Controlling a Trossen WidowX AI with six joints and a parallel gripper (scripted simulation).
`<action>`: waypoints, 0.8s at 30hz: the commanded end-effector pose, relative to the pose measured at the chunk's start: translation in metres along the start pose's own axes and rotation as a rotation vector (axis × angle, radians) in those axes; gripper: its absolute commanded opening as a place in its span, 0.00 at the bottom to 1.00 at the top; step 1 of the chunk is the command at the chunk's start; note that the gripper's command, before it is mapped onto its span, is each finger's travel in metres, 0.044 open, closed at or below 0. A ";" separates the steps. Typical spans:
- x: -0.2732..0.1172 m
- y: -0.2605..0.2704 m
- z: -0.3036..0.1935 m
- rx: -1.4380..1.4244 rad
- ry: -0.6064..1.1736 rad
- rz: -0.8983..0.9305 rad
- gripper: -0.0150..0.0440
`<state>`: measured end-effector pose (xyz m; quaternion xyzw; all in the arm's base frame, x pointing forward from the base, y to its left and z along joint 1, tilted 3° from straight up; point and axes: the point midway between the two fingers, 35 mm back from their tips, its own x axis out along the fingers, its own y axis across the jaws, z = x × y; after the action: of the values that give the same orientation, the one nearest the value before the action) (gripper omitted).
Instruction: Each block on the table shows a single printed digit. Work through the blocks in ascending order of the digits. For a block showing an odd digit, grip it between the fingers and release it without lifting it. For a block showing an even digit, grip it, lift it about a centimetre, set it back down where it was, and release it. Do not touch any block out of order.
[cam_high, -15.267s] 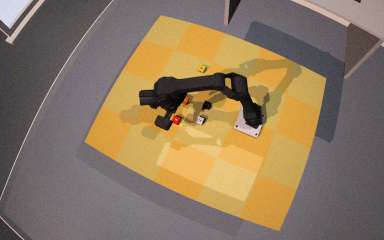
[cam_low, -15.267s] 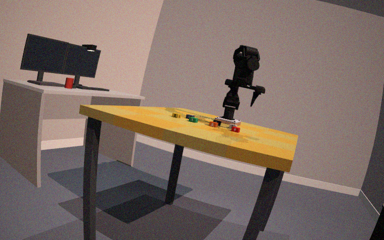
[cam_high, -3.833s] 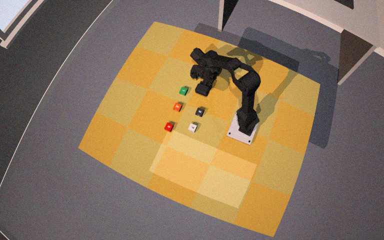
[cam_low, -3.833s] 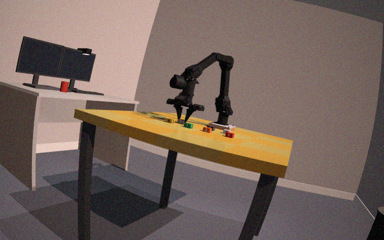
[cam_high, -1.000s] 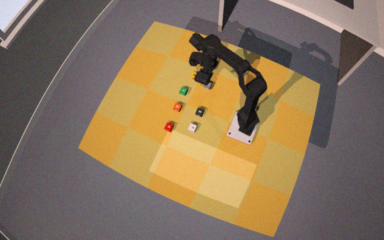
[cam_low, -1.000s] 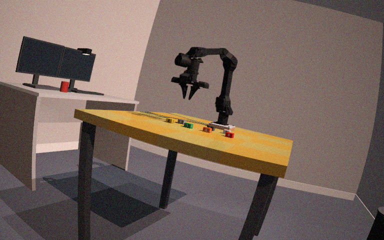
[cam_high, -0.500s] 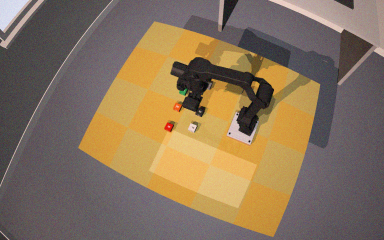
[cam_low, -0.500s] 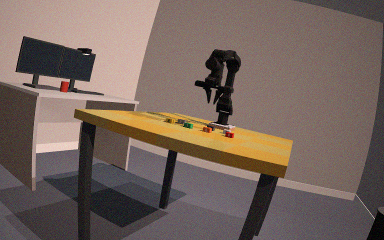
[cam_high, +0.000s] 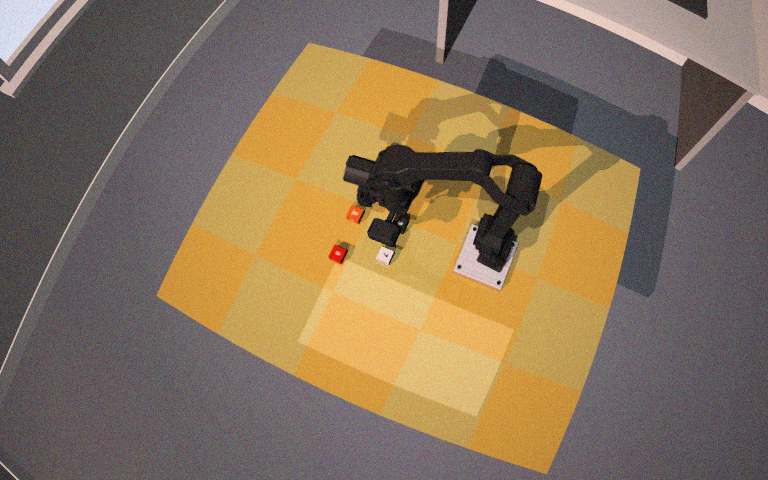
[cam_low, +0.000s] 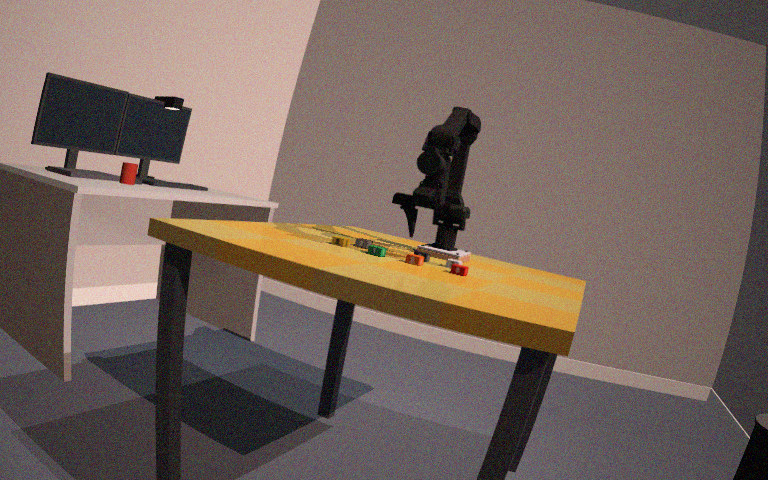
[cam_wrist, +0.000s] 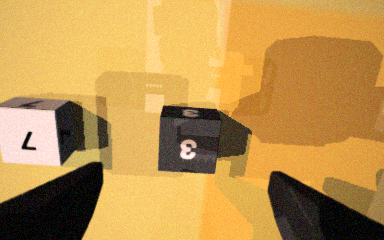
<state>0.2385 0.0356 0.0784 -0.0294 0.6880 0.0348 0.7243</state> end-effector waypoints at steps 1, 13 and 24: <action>0.007 0.000 0.002 0.005 -0.020 -0.002 0.93; 0.025 0.000 0.003 0.005 -0.020 -0.002 0.93; 0.042 0.000 0.003 0.005 -0.020 -0.002 0.93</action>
<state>0.2437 0.0367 0.0423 -0.0281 0.6803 0.0352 0.7316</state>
